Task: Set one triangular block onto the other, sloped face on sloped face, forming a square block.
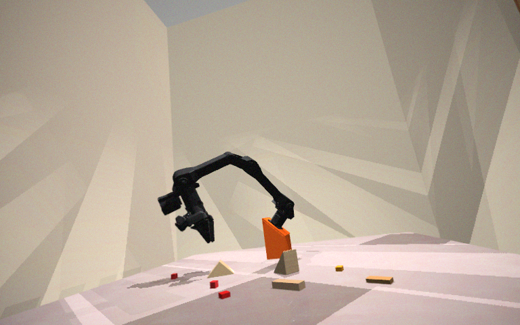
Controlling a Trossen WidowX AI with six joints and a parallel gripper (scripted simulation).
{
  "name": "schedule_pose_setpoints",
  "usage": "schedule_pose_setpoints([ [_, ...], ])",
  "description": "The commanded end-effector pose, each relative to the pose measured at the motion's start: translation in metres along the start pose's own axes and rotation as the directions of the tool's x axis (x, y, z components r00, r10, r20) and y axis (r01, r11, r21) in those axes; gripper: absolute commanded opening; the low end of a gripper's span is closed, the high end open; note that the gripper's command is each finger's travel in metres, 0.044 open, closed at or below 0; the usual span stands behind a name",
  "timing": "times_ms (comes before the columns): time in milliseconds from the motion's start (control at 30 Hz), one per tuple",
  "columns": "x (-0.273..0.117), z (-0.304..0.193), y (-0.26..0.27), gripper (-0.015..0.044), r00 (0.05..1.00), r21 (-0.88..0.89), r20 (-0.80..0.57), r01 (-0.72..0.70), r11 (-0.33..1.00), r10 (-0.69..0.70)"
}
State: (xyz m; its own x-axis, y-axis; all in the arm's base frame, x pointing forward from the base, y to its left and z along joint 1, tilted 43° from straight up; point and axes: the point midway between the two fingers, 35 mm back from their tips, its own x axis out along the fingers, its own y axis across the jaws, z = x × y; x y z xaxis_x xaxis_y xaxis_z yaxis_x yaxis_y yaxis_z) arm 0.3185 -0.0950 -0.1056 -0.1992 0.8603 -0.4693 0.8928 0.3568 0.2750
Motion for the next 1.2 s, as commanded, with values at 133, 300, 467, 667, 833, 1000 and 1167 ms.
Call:
schedule_pose_setpoints([
  [133, 0.006, 0.014, 0.000, 0.0440, 1.000, -0.016, 0.007, 0.010, 1.000, -0.010],
  [300, 0.045, 0.016, 0.001, 0.0440, 1.000, -0.027, -0.008, 0.025, 0.999, -0.026],
  [467, 0.084, 0.014, -0.001, 0.0440, 0.999, -0.038, -0.025, 0.041, 0.998, -0.042],
  [667, 0.103, 0.011, -0.004, 0.0440, 0.998, -0.044, -0.034, 0.049, 0.998, -0.050],
  [833, 0.103, 0.011, -0.004, 0.0440, 0.998, -0.044, -0.034, 0.049, 0.998, -0.050],
  [1000, 0.103, 0.011, -0.004, 0.0440, 0.998, -0.044, -0.034, 0.049, 0.998, -0.050],
  [1167, 0.102, 0.012, -0.003, 0.0387, 0.998, -0.051, -0.032, 0.052, 0.997, -0.053],
])
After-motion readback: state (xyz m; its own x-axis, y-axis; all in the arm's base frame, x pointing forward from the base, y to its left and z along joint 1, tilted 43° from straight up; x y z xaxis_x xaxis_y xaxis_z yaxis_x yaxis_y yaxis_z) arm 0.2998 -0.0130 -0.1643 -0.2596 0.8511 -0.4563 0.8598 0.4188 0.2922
